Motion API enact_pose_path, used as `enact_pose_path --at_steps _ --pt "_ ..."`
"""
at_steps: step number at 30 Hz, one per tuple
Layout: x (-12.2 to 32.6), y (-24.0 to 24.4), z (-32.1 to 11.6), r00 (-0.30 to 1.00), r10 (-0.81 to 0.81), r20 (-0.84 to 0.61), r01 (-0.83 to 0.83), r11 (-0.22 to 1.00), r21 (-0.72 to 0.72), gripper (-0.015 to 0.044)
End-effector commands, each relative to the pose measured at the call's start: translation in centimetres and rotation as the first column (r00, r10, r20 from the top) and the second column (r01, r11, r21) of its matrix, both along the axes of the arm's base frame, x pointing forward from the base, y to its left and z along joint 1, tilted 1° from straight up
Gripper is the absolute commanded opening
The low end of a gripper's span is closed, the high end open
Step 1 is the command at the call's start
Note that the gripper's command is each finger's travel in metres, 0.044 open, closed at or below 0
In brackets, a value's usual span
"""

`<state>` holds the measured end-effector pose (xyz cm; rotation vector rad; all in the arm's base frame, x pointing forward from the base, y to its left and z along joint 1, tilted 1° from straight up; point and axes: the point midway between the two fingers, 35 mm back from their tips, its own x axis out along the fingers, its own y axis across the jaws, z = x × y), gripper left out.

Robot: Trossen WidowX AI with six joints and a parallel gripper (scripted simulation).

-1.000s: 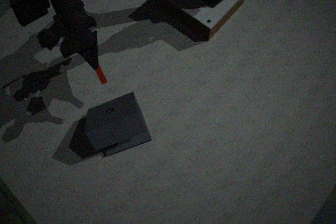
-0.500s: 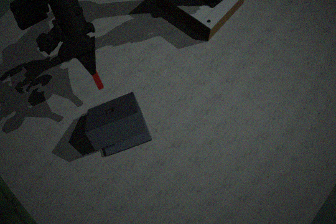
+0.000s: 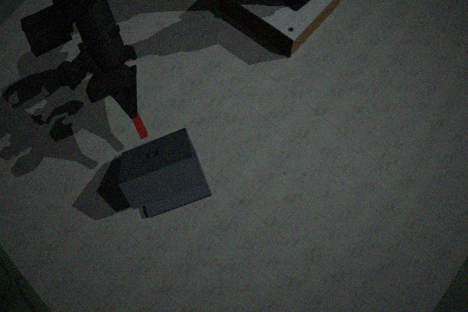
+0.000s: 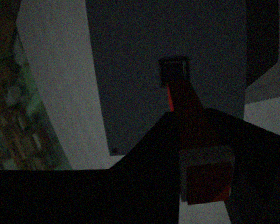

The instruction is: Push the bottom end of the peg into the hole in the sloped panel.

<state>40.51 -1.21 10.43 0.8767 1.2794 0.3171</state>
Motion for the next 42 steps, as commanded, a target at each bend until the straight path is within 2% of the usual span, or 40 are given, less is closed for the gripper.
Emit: enact_pose_path --at_steps 1,26,42 --pt "0.0 0.2 -0.4 1.000 -0.005 -0.005 0.005 1.000 0.010 0.0000" --pt "0.8 2.0 -2.3 1.000 -0.007 -0.002 0.007 1.000 0.014 0.0000" --pt "0.9 1.8 -1.9 1.000 -0.004 0.007 0.004 1.000 0.011 0.0000"
